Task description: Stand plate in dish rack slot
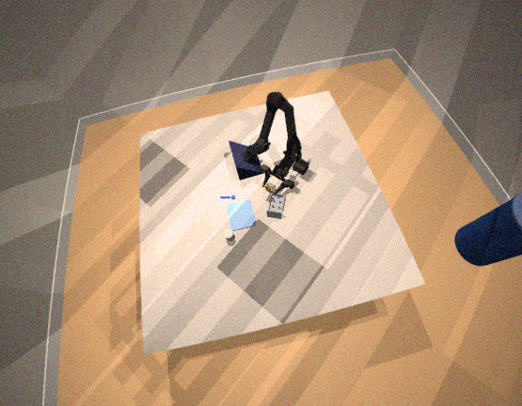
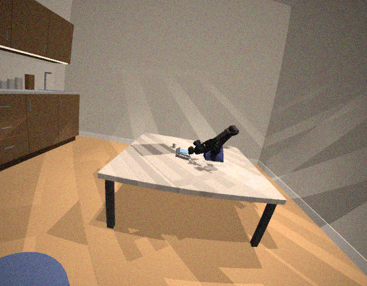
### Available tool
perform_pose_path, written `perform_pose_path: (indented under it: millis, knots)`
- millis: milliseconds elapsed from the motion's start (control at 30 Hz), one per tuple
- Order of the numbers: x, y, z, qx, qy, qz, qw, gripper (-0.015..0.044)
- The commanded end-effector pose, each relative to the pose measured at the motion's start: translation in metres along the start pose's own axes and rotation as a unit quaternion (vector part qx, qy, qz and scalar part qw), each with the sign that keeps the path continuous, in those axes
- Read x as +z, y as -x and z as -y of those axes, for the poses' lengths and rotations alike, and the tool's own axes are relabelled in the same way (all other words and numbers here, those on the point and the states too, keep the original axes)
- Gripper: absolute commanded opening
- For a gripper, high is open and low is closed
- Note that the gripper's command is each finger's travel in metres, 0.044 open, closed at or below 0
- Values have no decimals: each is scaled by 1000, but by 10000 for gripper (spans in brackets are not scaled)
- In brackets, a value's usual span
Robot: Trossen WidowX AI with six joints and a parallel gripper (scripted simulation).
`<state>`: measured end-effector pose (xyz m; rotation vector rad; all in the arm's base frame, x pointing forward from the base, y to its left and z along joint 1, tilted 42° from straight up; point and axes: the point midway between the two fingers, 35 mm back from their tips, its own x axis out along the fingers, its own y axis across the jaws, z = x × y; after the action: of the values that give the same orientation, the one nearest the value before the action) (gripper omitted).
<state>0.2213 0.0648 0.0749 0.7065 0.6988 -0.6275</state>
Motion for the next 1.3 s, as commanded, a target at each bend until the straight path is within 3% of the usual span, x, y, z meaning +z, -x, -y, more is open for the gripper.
perform_pose_path:
  millis: [0,733,1267]
  knots:
    - [0,4,-3,34,4,32,999,0]
    - [-6,38,-12,210,-8,163,964,0]
    - [-12,34,-15,215,-8,166,963,0]
